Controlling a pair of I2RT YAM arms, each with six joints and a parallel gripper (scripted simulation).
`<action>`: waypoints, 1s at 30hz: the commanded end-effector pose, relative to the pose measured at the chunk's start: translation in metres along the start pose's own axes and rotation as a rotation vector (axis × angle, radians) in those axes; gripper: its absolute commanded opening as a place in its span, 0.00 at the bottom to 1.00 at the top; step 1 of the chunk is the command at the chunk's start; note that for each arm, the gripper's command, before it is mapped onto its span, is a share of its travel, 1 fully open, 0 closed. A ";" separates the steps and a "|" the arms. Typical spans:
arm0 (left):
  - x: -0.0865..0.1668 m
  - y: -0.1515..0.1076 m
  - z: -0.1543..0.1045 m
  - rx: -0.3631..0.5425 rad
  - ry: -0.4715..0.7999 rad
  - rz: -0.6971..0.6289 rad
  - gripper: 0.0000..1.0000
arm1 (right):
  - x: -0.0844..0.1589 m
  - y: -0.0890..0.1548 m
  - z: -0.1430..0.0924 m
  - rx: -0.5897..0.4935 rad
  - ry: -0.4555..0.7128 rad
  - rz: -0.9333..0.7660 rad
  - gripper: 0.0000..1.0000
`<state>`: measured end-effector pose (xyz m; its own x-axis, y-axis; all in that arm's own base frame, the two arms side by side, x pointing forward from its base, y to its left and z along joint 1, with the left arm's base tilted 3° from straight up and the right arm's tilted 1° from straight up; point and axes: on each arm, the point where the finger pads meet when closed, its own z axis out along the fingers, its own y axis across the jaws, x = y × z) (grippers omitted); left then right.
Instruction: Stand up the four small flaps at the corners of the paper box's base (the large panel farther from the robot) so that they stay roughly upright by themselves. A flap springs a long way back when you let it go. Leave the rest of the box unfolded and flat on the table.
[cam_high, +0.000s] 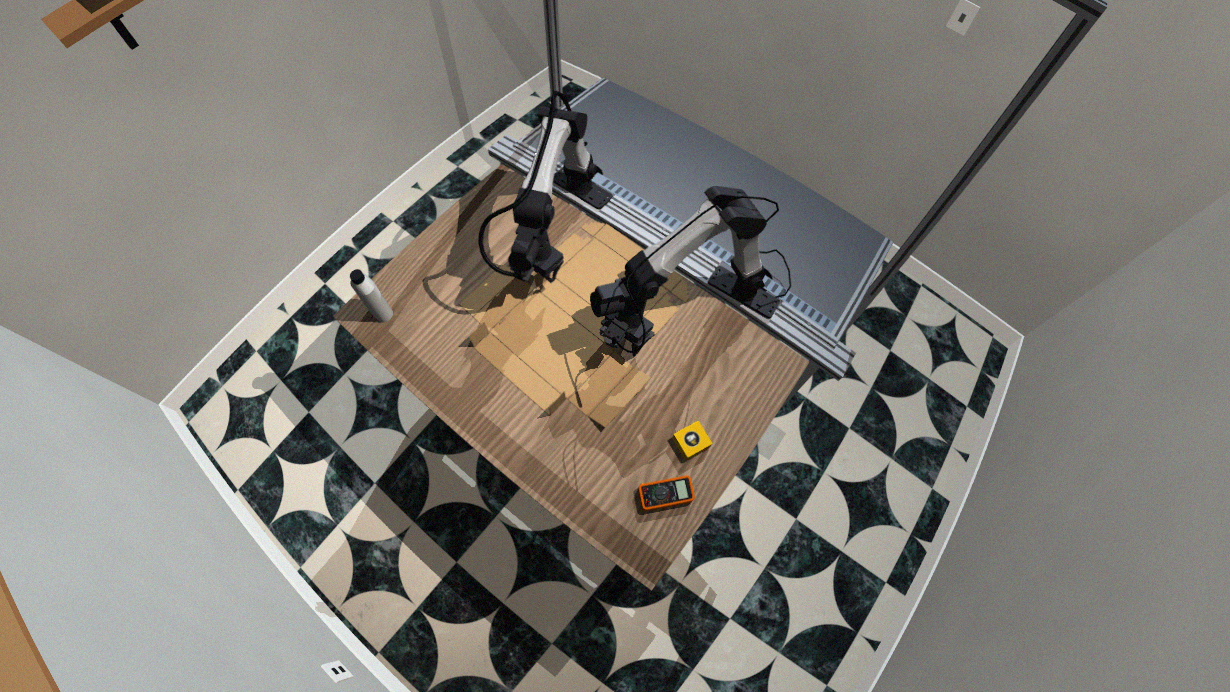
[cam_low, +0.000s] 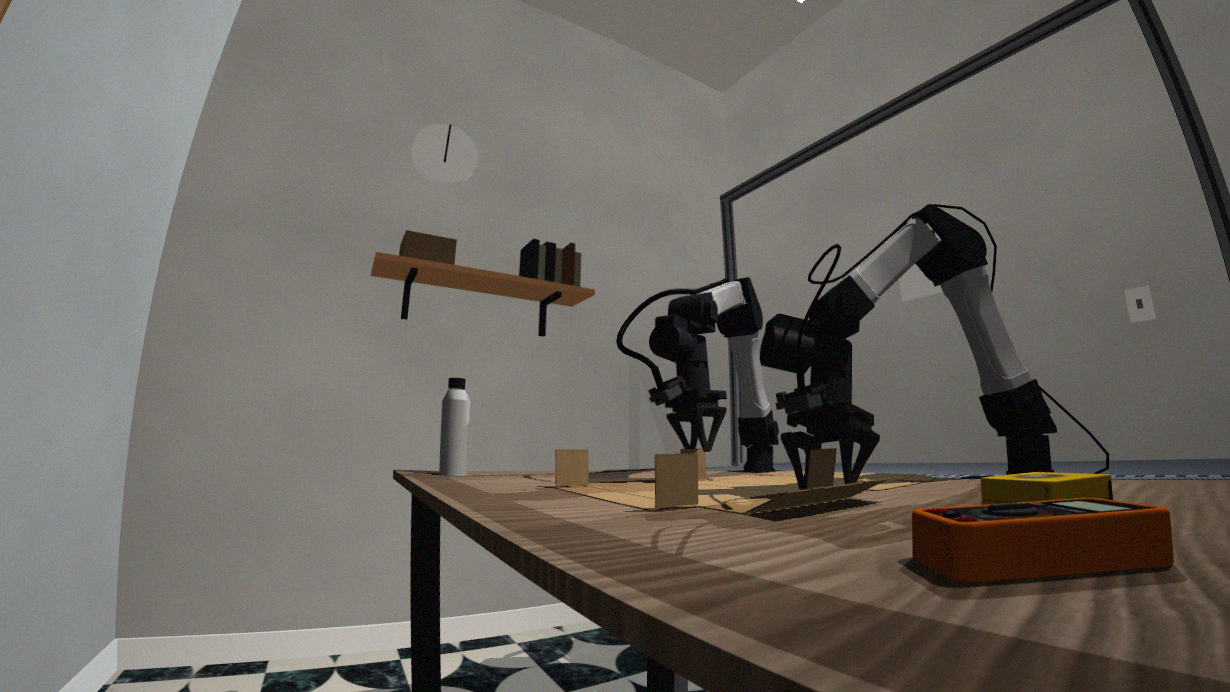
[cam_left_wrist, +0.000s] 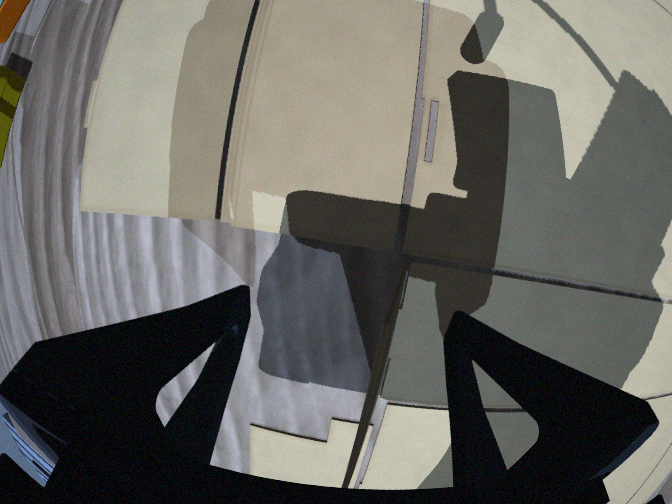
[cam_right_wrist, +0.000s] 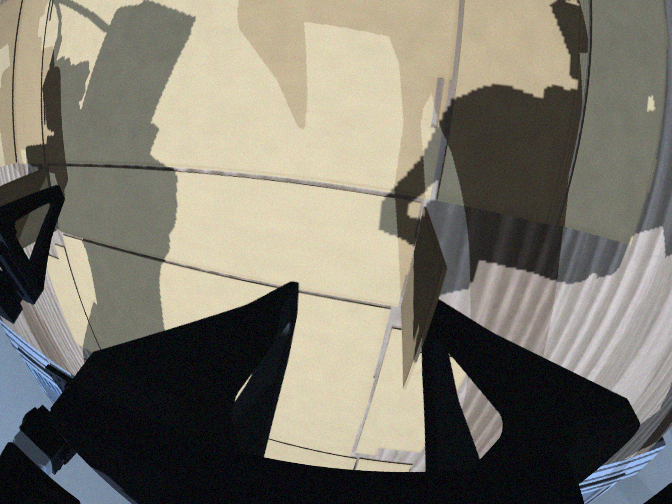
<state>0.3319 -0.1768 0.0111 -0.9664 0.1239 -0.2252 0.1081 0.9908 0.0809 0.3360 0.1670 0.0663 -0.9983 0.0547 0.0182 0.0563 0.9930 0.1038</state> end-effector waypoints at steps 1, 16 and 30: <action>-0.008 0.007 -0.010 0.043 -0.031 -0.020 0.76 | 0.004 -0.002 -0.013 -0.011 -0.015 -0.011 0.48; -0.007 0.011 -0.023 0.149 -0.034 -0.034 0.76 | 0.004 -0.003 -0.014 -0.012 -0.015 -0.009 0.48; -0.010 0.011 -0.027 0.172 -0.041 -0.038 0.76 | 0.003 -0.003 -0.015 -0.014 -0.018 -0.010 0.48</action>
<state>0.3236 -0.1692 0.0254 -0.9753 0.0967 -0.1985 0.1119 0.9915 -0.0670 0.3339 0.1674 0.0668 -0.9987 0.0471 0.0190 0.0489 0.9935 0.1029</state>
